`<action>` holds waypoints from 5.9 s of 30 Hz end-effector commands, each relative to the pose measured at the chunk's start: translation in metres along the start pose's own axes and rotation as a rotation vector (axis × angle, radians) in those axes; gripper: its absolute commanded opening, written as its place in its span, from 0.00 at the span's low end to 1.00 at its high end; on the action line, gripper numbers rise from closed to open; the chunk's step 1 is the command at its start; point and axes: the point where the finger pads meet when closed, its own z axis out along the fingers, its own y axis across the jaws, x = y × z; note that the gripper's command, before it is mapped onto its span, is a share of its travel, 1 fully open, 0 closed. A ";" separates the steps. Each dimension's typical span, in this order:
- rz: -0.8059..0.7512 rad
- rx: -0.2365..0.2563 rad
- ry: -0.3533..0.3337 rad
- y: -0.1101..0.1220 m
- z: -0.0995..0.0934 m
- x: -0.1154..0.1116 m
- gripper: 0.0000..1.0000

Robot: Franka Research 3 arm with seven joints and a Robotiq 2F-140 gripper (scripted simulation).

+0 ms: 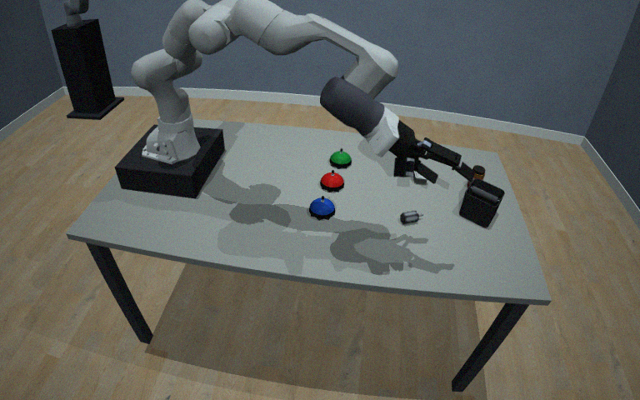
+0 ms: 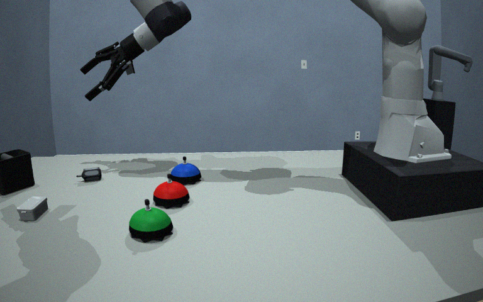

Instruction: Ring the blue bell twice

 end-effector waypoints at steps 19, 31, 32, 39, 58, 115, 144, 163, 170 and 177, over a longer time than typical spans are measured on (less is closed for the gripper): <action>-0.007 -0.007 0.000 0.002 0.000 -0.002 0.10; -0.337 -0.449 0.128 0.164 -0.050 -0.019 0.10; -0.357 -0.487 0.148 0.177 -0.058 -0.015 0.10; -0.444 -0.677 0.275 0.239 -0.117 0.019 0.10; -0.522 -0.902 0.482 0.304 -0.218 0.081 0.10; -0.522 -0.902 0.482 0.349 -0.189 0.121 0.10; -0.522 -0.902 0.482 0.353 -0.184 0.125 0.10; -0.522 -0.902 0.482 0.330 -0.204 0.104 0.10; -0.522 -0.902 0.482 0.316 -0.217 0.089 0.10; -0.522 -0.902 0.482 0.308 -0.224 0.081 0.10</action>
